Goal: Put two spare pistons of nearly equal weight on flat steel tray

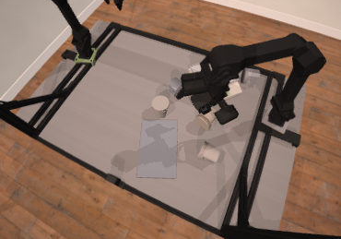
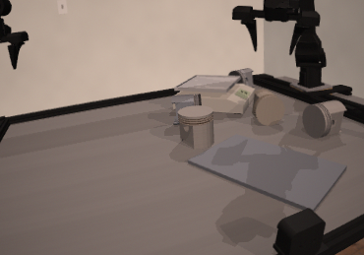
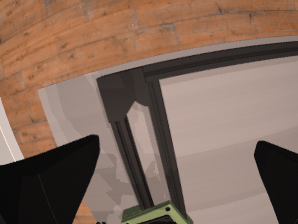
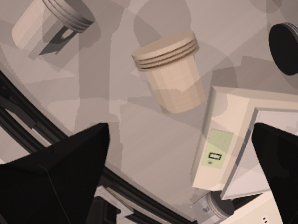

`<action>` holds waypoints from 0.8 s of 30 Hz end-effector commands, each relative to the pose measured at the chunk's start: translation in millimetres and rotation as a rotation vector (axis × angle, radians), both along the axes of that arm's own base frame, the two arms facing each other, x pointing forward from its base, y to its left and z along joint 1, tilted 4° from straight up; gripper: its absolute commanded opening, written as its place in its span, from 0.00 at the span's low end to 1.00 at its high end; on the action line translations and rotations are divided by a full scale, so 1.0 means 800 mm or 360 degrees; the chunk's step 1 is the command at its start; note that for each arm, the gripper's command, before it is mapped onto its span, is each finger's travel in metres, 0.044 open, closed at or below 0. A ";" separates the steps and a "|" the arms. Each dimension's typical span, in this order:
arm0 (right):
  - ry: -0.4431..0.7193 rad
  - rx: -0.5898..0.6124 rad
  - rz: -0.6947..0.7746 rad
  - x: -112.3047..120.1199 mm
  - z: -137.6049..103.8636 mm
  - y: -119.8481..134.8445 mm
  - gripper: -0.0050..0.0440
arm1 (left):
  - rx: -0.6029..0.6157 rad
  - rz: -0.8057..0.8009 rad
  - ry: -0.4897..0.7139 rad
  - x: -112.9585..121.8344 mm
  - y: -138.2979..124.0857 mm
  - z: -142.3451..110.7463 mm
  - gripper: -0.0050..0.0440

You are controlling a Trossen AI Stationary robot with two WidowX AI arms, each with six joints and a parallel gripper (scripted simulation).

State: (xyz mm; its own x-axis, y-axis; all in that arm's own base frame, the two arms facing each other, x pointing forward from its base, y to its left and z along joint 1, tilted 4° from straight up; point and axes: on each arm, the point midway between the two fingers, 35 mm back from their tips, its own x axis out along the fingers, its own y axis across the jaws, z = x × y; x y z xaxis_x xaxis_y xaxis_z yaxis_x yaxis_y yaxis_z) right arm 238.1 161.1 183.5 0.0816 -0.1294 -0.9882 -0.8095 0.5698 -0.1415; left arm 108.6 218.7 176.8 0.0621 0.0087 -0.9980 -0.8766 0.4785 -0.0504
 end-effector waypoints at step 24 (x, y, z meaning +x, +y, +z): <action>0.0024 -0.0240 0.0571 0.003 -0.019 0.002 0.87 | -0.0004 -0.0004 -0.0003 0.000 -0.001 0.000 1.00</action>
